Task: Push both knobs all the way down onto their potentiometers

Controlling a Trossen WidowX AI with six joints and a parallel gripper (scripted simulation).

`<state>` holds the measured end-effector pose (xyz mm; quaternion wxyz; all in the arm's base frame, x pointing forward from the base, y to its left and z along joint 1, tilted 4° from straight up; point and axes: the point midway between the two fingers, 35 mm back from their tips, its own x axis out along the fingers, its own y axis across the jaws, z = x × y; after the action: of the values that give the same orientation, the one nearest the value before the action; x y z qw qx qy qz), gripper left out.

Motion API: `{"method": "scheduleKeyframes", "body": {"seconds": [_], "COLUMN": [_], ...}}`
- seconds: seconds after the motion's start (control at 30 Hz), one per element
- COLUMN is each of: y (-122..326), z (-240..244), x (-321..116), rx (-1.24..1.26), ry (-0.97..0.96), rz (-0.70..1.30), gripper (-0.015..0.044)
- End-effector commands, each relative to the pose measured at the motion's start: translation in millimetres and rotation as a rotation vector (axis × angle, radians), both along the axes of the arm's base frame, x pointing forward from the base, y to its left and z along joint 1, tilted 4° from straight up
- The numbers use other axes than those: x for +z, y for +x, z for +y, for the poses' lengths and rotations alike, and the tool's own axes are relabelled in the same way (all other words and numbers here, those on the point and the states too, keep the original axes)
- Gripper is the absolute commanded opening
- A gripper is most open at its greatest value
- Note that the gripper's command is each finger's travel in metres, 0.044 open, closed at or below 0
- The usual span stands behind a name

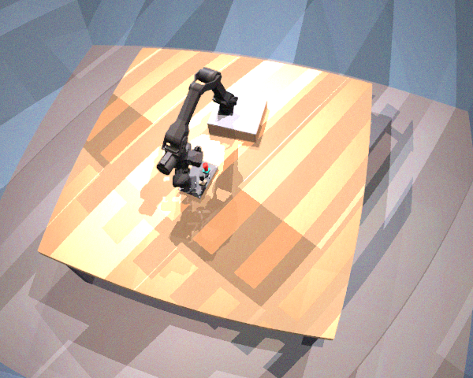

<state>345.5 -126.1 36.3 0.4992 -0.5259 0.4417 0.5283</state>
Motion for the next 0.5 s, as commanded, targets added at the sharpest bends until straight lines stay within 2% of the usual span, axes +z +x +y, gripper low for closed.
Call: {"method": "scheduleKeyframes", "body": {"seconds": [0.0,0.47], "y": [1.0,1.1], "z": [0.2,0.4], "x": [-11.2,-14.2], "rx": [-0.002,-0.002], "ry": [0.001,0.001], "rz": [0.008,0.008], "gripper": [0.0000,0.0000]}}
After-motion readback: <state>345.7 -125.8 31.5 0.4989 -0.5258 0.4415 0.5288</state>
